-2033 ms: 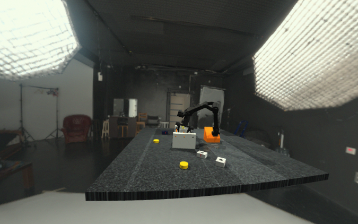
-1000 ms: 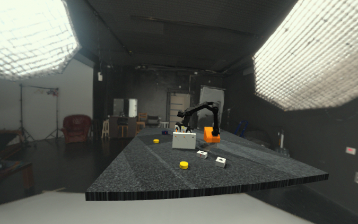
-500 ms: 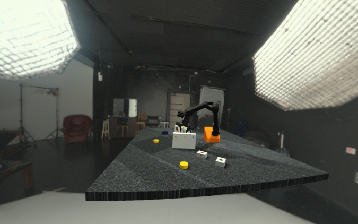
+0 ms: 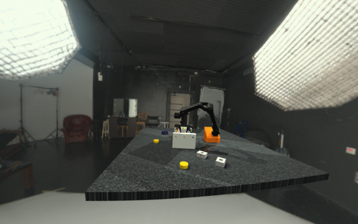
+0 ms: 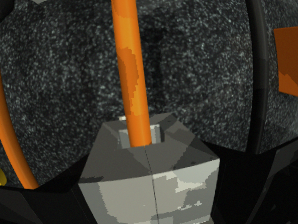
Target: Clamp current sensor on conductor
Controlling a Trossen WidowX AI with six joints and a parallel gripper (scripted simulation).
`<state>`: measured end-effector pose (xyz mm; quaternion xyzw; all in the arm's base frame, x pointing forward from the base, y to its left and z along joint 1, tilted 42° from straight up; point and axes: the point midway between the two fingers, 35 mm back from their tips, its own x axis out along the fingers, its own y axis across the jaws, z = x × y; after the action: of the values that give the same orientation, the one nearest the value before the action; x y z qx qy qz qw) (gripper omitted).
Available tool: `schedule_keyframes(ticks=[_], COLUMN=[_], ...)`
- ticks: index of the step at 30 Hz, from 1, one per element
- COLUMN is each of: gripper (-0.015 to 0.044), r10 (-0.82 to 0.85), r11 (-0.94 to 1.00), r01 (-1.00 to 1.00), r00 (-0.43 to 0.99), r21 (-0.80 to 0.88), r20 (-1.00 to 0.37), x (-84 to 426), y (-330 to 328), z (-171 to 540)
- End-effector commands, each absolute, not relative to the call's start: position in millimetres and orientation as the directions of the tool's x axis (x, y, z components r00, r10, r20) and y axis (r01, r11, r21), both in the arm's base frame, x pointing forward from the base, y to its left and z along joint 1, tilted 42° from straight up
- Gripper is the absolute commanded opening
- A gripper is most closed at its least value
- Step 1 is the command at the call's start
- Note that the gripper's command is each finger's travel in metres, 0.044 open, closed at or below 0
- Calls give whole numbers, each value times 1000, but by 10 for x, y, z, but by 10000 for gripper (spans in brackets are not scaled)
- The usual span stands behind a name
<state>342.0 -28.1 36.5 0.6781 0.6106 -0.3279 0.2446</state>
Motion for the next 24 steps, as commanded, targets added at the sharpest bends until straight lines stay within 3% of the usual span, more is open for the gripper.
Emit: schedule_keyframes(ticks=[1, 22, 24], gripper=[0, 0, 53], r10=[666, 667, 667], r11=[-124, -125, -123], r01=[990, 990, 990], r00=[32, 32, 32], r21=[-68, -69, -68], r20=[-745, -744, -744], x=[3436, 3452, 3451], y=[-290, -259, -275], z=[385, 347, 368])
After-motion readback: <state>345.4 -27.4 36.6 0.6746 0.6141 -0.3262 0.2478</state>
